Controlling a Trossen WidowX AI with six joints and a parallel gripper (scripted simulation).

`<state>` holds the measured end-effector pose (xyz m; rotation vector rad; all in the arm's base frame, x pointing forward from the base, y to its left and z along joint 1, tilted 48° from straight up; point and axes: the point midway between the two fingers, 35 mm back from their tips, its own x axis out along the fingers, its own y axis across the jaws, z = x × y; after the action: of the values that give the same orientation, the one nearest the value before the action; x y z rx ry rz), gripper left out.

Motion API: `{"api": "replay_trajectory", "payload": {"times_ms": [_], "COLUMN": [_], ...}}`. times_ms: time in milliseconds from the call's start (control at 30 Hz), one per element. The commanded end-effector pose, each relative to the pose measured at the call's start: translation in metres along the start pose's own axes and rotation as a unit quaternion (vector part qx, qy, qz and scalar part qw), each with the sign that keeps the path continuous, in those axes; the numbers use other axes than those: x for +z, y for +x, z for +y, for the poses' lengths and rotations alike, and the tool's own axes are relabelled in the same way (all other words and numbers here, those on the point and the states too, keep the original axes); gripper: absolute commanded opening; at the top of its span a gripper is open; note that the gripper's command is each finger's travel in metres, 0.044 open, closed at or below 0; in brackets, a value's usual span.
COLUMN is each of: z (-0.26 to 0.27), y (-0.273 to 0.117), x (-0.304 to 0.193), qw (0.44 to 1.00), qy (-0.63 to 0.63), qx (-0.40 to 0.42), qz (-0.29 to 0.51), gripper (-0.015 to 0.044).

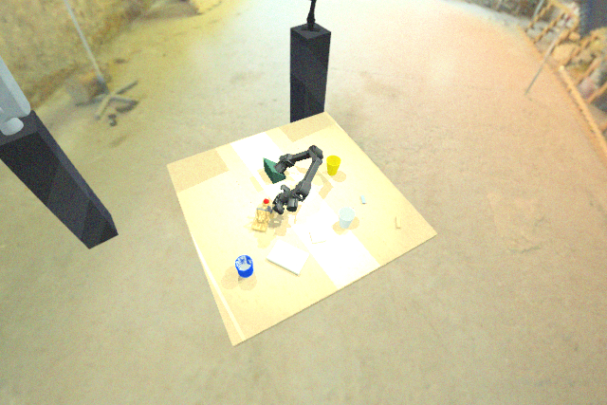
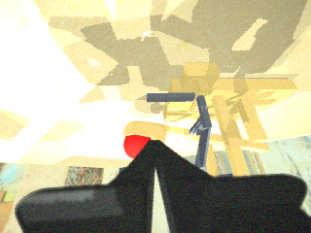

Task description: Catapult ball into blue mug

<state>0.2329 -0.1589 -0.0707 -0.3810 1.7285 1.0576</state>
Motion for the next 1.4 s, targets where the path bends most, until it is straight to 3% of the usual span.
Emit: {"api": "replay_trajectory", "payload": {"times_ms": [0,1067,1167,1367], "z": [0.001,0.005,0.0,0.001], "y": [0.007,0.047,0.023,-0.074], "x": [0.006,0.046,0.039,0.004], "qw": [1.0,1.0,1.0,1.0], "qy": [0.001,0.0,0.0,-0.001], "qx": [0.003,0.004,0.003,-0.001], "qz": [-0.002,-0.003,-0.003,0.0], "gripper": [0.0,0.0,0.0,0.0]}}
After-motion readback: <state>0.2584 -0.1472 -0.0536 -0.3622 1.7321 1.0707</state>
